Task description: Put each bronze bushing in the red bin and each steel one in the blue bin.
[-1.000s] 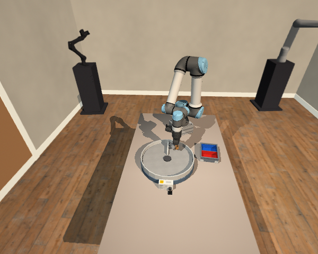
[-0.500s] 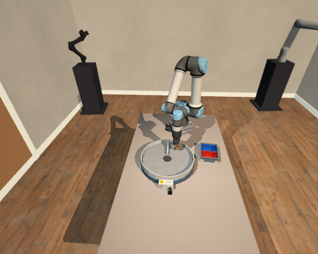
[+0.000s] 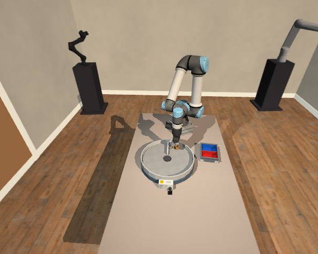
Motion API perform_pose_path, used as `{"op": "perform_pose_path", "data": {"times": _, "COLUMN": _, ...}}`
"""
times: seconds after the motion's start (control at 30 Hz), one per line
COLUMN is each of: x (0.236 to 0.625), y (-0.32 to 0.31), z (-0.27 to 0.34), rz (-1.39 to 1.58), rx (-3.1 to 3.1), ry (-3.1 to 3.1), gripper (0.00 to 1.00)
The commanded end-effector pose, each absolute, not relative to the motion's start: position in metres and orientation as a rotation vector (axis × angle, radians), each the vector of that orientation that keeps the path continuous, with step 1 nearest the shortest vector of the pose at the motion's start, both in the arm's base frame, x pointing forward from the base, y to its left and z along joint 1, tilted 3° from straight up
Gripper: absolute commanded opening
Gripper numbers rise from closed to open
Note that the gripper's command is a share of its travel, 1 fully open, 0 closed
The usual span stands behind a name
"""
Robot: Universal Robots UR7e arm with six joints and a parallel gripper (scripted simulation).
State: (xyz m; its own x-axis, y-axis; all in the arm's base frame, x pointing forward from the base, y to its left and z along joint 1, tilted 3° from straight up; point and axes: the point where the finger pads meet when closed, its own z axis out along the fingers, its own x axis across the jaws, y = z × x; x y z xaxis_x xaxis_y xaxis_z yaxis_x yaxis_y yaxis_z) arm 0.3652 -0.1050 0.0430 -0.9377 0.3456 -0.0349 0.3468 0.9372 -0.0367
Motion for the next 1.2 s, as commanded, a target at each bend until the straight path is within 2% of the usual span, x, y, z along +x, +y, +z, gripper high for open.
{"op": "perform_pose_path", "data": {"times": 0.0, "x": 0.365, "y": -0.105, "z": 0.056, "rz": -0.065, "rx": 0.548, "ry": 3.064, "gripper": 0.0}}
{"op": "perform_pose_path", "data": {"times": 0.17, "x": 0.365, "y": -0.104, "z": 0.078, "rz": -0.065, "rx": 0.548, "ry": 3.064, "gripper": 0.0}}
{"op": "perform_pose_path", "data": {"times": 0.5, "x": 0.365, "y": -0.104, "z": 0.078, "rz": -0.065, "rx": 0.548, "ry": 3.064, "gripper": 0.0}}
{"op": "perform_pose_path", "data": {"times": 0.73, "x": 0.36, "y": -0.048, "z": 0.074, "rz": -0.066, "rx": 0.548, "ry": 3.064, "gripper": 0.0}}
{"op": "perform_pose_path", "data": {"times": 0.87, "x": 0.36, "y": -0.045, "z": 0.074, "rz": -0.066, "rx": 0.548, "ry": 3.064, "gripper": 0.0}}
{"op": "perform_pose_path", "data": {"times": 1.07, "x": 0.355, "y": 0.01, "z": 0.072, "rz": -0.065, "rx": 0.547, "ry": 3.064, "gripper": 0.0}}
{"op": "perform_pose_path", "data": {"times": 1.17, "x": 0.355, "y": 0.013, "z": 0.072, "rz": -0.066, "rx": 0.548, "ry": 3.064, "gripper": 0.0}}
